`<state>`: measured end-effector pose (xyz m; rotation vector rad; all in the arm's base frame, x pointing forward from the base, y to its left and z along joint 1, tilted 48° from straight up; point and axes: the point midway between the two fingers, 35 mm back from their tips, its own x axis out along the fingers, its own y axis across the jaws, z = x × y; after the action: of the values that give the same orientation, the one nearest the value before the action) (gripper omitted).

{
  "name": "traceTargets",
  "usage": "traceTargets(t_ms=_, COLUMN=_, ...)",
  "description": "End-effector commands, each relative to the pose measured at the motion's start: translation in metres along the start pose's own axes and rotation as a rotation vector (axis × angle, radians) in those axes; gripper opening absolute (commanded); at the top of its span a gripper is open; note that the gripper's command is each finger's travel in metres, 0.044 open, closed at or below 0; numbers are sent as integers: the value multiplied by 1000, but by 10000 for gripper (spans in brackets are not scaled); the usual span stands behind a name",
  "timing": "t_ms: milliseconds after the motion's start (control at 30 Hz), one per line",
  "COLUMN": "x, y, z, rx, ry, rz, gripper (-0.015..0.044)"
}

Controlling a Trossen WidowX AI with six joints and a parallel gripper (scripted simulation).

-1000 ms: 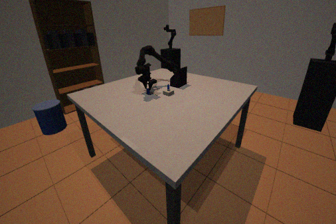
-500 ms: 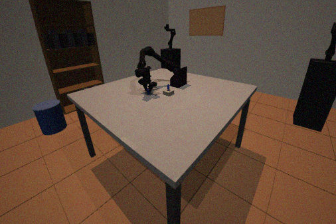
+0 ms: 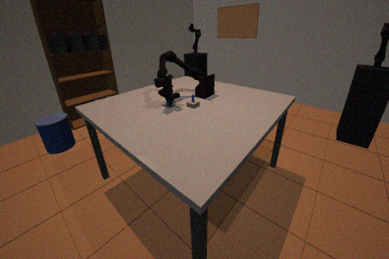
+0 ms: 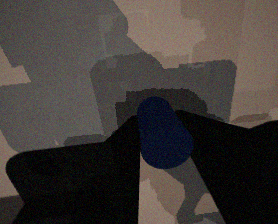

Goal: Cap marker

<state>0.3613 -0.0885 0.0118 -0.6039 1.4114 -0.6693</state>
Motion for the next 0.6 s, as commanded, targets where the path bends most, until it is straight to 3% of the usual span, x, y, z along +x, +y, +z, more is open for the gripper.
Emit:
traceTargets(t_ms=0, x=1, y=0, z=-1, rx=-7, ry=1, rz=-5, gripper=61)
traceTargets(t_ms=100, x=-4, y=0, z=0, rx=-7, ry=1, rz=-4, gripper=0)
traceTargets(t_ms=567, x=-46, y=1, z=1, rx=-7, ry=1, rz=-1, gripper=0)
